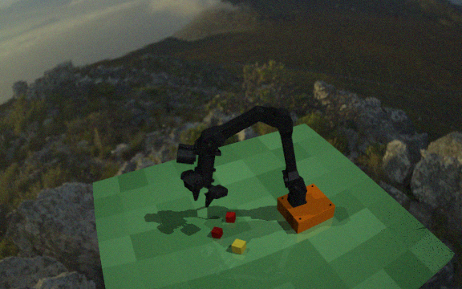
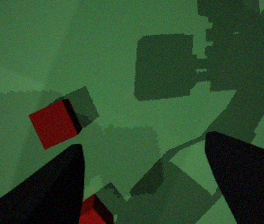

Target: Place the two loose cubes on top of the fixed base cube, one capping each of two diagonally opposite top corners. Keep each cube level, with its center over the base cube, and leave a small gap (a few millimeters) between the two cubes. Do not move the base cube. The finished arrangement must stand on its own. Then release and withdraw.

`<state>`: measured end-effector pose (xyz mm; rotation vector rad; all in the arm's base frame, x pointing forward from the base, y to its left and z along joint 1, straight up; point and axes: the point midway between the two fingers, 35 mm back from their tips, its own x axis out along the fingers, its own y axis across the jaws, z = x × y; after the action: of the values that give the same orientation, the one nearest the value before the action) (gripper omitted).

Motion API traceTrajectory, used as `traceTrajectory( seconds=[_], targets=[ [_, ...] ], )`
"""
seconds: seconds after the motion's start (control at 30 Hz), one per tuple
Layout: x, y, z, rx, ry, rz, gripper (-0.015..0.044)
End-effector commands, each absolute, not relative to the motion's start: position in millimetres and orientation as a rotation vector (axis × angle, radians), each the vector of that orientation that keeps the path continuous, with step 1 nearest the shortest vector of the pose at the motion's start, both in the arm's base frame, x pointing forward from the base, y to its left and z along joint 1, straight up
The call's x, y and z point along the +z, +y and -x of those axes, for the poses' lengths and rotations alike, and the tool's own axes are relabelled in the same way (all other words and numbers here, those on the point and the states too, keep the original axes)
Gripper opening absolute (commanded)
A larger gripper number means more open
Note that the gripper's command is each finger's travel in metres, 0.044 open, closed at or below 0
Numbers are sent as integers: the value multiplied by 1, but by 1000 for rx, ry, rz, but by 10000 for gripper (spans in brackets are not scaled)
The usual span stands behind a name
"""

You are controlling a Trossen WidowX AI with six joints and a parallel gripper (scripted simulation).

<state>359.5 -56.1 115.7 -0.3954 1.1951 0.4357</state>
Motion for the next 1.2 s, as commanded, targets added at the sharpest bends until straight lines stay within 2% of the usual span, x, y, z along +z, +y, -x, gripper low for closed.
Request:
traceTrajectory(
  seconds=[0.0, 0.17, 0.43, 0.7, 1.17],
  targets=[
    [110, -26, -351, 550, 1313, 536, 265],
    [107, 3, -338, 670, 1425, 693, 265],
    [105, 4, -338, 675, 1429, 699, 265],
    [46, 4, -340, 675, 1429, 699, 265],
    [25, 4, -340, 675, 1429, 699, 265]
  ],
)
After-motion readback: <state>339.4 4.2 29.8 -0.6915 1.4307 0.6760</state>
